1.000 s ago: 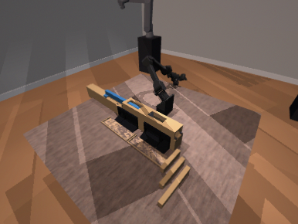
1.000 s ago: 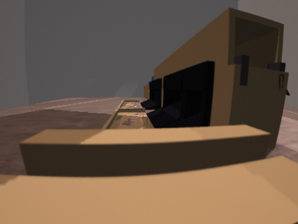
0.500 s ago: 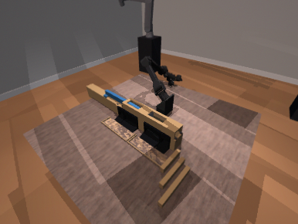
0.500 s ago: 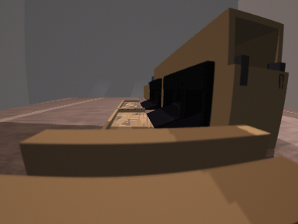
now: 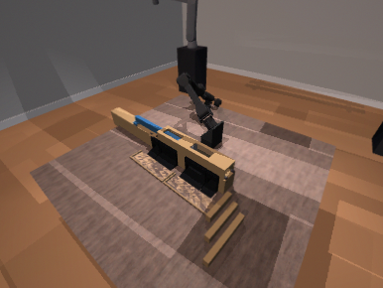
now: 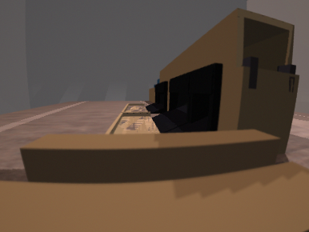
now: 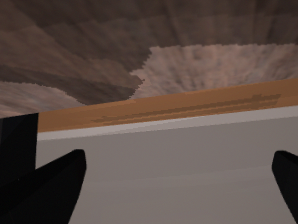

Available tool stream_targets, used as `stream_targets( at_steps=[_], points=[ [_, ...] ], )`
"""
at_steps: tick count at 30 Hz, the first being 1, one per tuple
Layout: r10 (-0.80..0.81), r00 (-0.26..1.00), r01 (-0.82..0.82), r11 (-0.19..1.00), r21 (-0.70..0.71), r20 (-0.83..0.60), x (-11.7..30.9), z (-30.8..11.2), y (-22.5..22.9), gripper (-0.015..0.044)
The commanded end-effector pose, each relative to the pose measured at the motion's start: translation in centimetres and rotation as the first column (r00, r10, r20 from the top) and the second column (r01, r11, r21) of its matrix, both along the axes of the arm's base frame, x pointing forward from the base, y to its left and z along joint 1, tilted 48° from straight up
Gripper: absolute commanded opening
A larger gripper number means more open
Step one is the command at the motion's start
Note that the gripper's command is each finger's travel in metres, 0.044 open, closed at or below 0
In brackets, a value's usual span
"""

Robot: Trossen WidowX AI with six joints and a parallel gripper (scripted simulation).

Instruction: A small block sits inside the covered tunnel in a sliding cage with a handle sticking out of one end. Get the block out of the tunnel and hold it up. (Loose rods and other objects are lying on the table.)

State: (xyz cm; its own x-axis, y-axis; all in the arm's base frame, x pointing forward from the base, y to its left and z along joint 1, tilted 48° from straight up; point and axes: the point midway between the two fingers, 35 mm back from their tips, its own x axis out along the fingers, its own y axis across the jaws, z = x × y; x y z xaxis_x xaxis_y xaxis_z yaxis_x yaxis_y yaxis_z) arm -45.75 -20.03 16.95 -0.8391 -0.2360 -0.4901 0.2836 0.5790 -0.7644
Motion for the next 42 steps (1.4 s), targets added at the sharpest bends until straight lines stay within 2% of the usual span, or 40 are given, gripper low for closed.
stream_targets(
  at_steps=[1, 10, 20, 32, 42],
  points=[
    [-0.015, 0.999, 0.012, 0.993, -0.119, -0.029, 1.1, 2.7, -1.9, 0.0440],
    [-0.026, 0.999, 0.012, 0.894, -0.447, -0.025, 5.2, 8.4, -7.1, 0.0440],
    [0.030, 0.999, 0.007, 0.661, -0.750, 0.036, 11.3, 14.5, -11.6, 0.0440],
    [0.305, 0.943, 0.009, 0.378, -0.926, 0.134, 23.2, 19.8, -17.0, 0.0440],
    [0.621, 0.742, 0.195, 0.162, -0.967, 0.254, 35.0, 23.1, -20.3, 0.0440]
  ],
)
